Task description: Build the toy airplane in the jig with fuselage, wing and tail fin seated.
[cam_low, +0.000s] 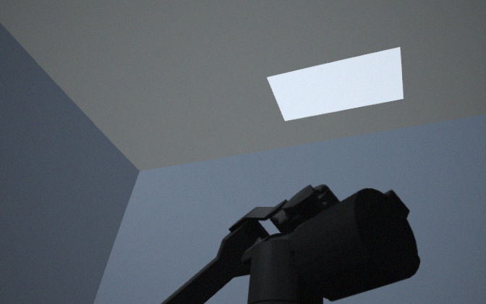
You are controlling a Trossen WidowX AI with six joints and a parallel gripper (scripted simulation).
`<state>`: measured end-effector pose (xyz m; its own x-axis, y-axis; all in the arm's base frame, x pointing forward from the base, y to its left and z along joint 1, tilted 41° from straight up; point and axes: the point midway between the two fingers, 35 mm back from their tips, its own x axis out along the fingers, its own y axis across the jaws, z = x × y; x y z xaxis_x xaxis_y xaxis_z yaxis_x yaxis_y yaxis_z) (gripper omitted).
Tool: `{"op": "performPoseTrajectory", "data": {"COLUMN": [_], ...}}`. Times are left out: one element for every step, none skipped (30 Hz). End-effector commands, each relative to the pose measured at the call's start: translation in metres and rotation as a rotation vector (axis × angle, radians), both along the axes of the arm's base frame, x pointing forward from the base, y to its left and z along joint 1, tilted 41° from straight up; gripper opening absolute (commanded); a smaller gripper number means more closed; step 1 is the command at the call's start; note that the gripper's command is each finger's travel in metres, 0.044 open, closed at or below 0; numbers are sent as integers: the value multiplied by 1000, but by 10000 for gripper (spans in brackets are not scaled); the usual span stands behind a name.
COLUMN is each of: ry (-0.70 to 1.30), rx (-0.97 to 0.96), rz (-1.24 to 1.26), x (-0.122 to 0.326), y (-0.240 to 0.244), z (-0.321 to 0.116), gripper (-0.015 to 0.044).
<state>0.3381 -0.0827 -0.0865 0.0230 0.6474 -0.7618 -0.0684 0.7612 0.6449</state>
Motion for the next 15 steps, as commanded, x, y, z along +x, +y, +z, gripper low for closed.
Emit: {"op": "performPoseTrajectory", "data": {"ry": [3, 3, 3, 3, 3, 3, 3, 3, 3, 3, 3, 3, 3, 3, 3], "rx": [0, 0, 0, 0, 0, 0, 0, 0, 0, 0, 0, 0, 0, 1, 1], "rz": [3, 3, 3, 3, 3, 3, 3, 3, 3, 3, 3, 3, 3, 3, 3], "x": [-1, -1, -1, 0, 0, 0, 0, 0, 0, 0, 0, 0, 0, 0, 0], "y": [4, 5, 6, 7, 8, 9, 10, 11, 12, 13, 14, 15, 16, 17, 18], "z": [-6, -7, -8, -9, -11, -12, -13, -14, -15, -17, -18, -19, -20, -22, -23], "gripper": [65, 65, 65, 65, 65, 65, 65, 65, 65, 65, 65, 65, 65, 65, 65]}}
